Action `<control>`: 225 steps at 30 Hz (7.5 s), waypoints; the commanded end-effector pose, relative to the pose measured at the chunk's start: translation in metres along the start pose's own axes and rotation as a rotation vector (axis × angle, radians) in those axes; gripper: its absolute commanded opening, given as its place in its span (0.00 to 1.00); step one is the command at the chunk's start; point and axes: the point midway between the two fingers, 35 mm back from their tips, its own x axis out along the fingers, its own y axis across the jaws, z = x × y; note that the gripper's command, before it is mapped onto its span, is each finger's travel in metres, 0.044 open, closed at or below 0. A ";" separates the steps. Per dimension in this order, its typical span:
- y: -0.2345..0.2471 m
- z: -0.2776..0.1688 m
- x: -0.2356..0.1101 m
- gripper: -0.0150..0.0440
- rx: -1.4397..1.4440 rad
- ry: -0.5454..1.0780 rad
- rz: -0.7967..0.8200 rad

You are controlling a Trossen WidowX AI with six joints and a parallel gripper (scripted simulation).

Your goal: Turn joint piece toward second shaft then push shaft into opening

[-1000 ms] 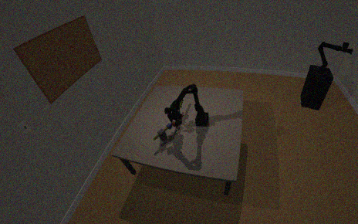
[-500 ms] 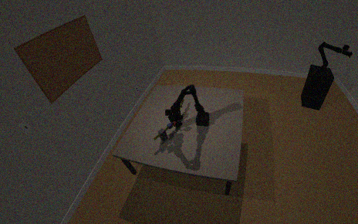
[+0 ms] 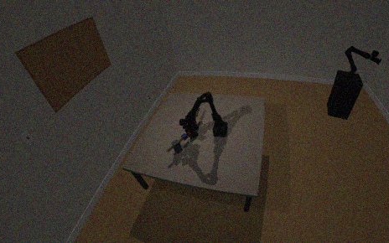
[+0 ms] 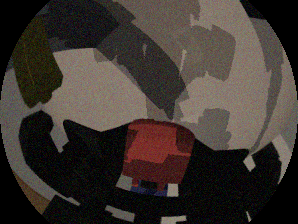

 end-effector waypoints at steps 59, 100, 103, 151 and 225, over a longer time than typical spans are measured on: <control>0.000 0.001 0.001 0.56 0.003 -0.002 0.000; 0.000 0.000 0.000 0.33 0.000 0.000 0.000; 0.000 0.000 0.000 0.25 0.000 0.000 0.000; 0.014 0.002 -0.017 0.25 -0.412 -0.459 -0.012; 0.016 0.000 -0.044 1.00 -0.380 -0.025 -0.099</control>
